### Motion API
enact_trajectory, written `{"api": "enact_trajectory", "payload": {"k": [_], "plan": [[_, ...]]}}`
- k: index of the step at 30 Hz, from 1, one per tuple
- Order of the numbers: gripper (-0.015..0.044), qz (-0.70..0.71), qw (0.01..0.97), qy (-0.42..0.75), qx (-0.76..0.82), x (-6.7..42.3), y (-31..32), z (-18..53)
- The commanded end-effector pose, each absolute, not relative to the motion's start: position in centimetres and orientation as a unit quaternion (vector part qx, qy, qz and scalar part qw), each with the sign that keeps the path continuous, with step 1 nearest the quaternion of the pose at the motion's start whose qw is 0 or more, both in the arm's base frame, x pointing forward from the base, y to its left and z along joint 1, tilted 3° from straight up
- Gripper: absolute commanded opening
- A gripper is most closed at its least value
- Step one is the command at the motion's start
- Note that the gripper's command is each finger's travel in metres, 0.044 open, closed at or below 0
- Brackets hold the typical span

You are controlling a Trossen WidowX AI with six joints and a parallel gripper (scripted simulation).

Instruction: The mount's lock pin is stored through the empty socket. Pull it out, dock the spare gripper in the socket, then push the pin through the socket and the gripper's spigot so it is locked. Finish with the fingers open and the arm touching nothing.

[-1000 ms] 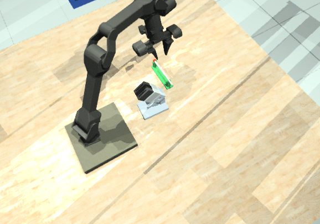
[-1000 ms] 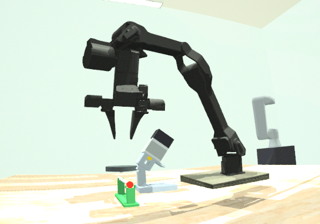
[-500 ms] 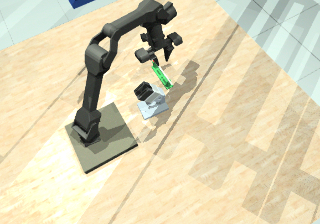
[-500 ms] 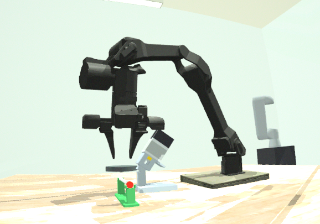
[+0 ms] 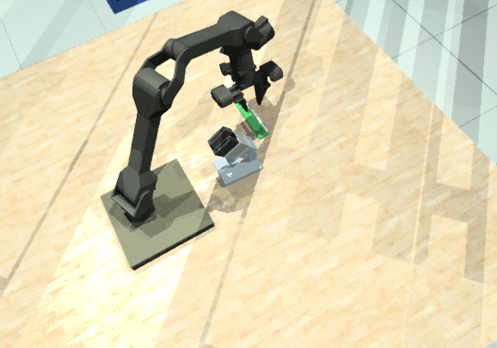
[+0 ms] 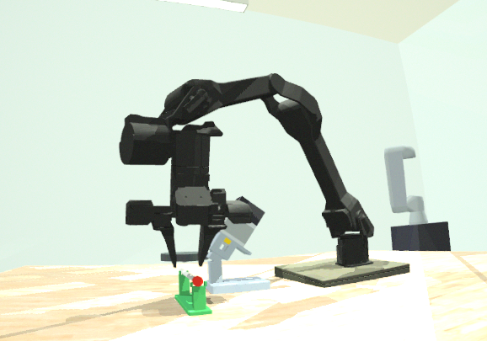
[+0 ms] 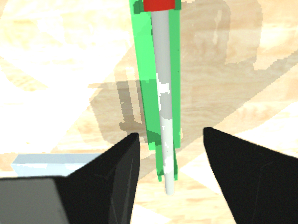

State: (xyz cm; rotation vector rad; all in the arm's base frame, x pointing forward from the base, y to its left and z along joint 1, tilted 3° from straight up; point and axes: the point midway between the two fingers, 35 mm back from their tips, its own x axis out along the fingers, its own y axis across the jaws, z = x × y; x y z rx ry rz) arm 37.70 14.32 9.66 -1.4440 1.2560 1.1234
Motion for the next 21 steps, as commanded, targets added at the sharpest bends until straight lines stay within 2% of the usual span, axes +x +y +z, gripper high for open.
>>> {"api": "enact_trajectory", "payload": {"k": [1,21], "plan": [[0.0180,0.452,0.442,0.509,-0.584,37.7,14.3,8.7],[0.0180,0.452,0.442,0.509,-0.584,37.8,14.3,5.4]]}}
